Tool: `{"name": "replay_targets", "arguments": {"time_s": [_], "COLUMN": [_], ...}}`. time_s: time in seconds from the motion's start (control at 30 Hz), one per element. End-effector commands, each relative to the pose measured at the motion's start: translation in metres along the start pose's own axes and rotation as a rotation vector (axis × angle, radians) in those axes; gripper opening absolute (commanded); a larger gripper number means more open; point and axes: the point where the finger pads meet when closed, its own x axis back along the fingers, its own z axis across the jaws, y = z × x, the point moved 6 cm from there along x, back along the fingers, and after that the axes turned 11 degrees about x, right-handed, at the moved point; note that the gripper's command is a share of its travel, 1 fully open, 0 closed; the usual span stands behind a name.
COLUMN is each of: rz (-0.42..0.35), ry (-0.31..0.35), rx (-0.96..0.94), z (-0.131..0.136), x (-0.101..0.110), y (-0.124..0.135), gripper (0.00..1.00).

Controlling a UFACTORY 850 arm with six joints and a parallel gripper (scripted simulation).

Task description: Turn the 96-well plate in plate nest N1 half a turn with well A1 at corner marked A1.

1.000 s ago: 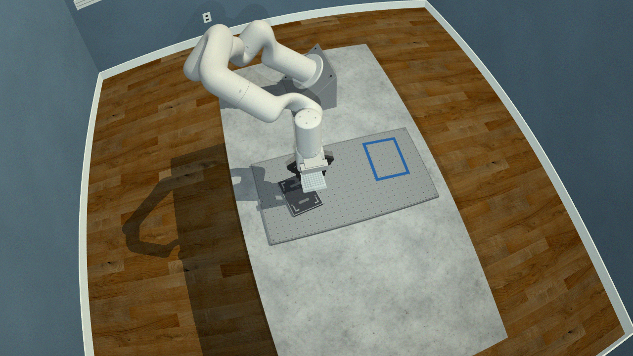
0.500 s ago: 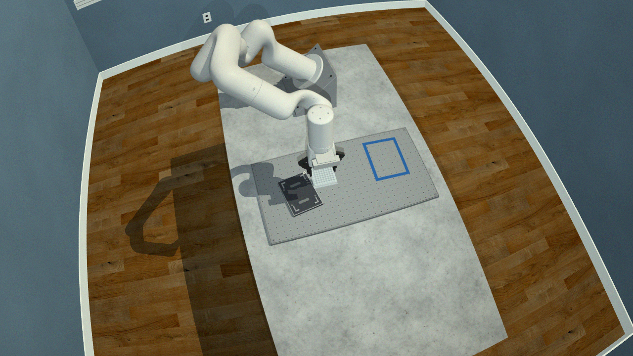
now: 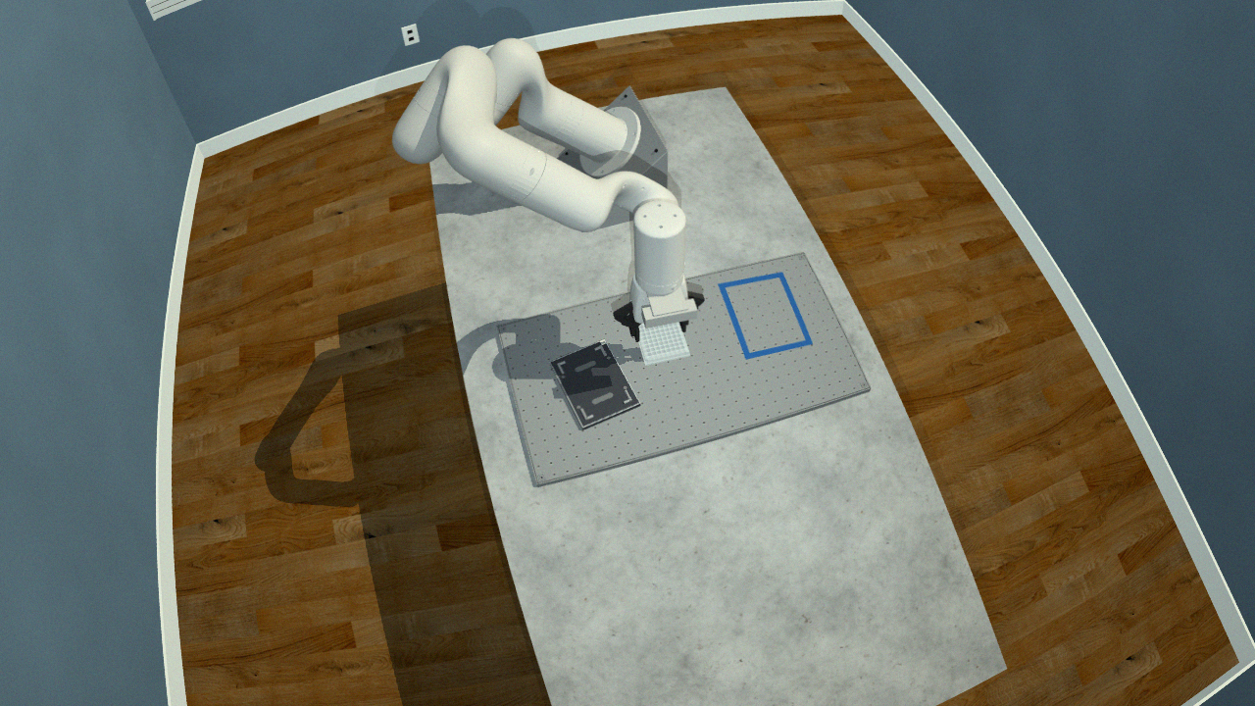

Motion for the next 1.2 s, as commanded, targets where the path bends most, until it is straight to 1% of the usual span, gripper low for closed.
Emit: {"name": "replay_targets", "arguments": {"time_s": [0.0, 0.3, 0.37, 0.87, 0.93, 1.17], "rz": [0.002, 0.002, 0.002, 0.002, 0.002, 0.002], "ry": [0.0, 0.0, 0.0, -0.001, -0.001, -0.001], "rx": [0.0, 0.0, 0.0, 0.0, 0.0, 0.0], "z": [-0.013, -0.043, -0.043, -0.093, -0.093, -0.117], "x": [0.0, -0.001, -0.001, -0.002, -0.002, -0.003], "y": [-0.001, 0.0, 0.0, 0.001, 0.001, 0.001], "gripper": [0.0, 0.0, 0.0, 0.0, 0.0, 0.0]}}
